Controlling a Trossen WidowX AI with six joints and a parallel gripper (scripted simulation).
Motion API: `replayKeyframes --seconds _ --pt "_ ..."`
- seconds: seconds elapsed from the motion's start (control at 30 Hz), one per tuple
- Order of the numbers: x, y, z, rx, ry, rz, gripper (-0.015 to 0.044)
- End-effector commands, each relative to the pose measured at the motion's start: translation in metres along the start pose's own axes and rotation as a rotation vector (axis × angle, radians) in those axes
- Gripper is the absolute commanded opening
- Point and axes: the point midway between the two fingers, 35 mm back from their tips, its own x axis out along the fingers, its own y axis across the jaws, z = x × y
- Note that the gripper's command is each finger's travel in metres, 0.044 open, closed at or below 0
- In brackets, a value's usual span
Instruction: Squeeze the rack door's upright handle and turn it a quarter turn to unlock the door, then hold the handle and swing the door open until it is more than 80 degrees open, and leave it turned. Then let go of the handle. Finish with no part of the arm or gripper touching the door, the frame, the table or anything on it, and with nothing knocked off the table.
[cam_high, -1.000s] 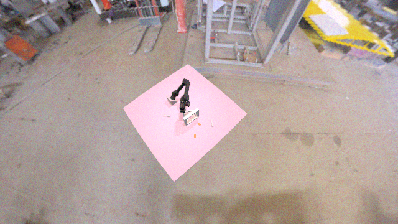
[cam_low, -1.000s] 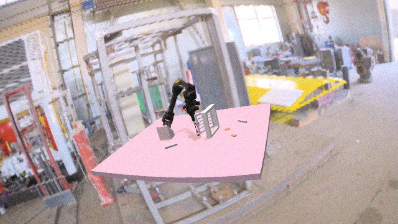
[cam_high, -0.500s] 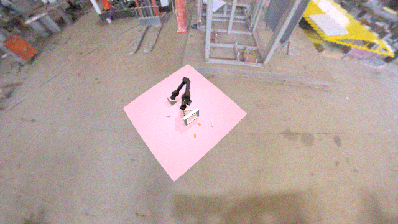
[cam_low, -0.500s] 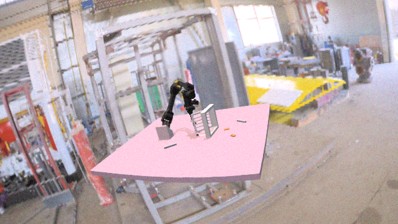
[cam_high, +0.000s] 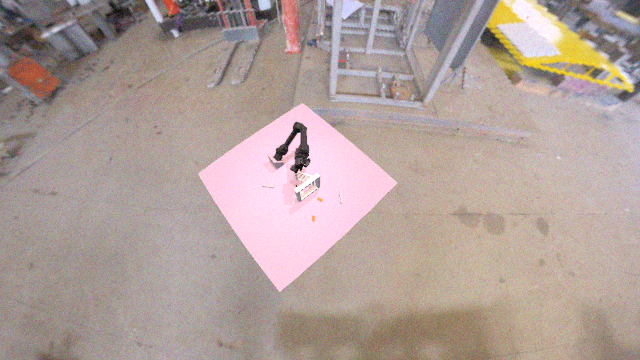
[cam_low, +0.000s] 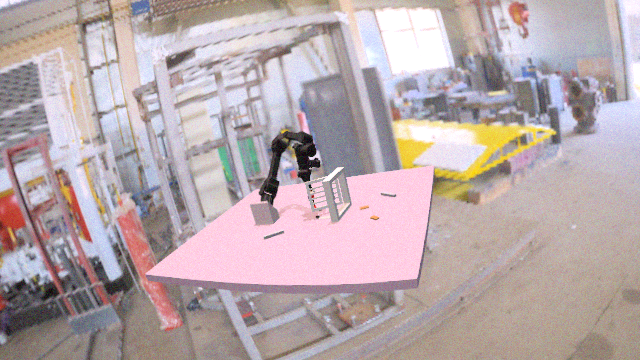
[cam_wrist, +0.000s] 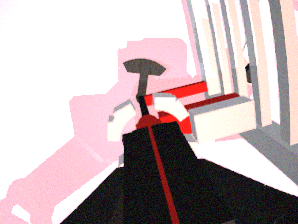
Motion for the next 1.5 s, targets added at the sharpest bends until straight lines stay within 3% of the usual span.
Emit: replayKeyframes --seconds 0.0,1.07,1.47 --pt "0.000 0.010 0.003 0.083 -0.007 0.001 0.0028" --pt "-0.001 0.069 0.033 0.519 -0.008 0.005 0.0028" --pt "-0.001 0.070 0.033 0.528 -0.008 0.005 0.0028"
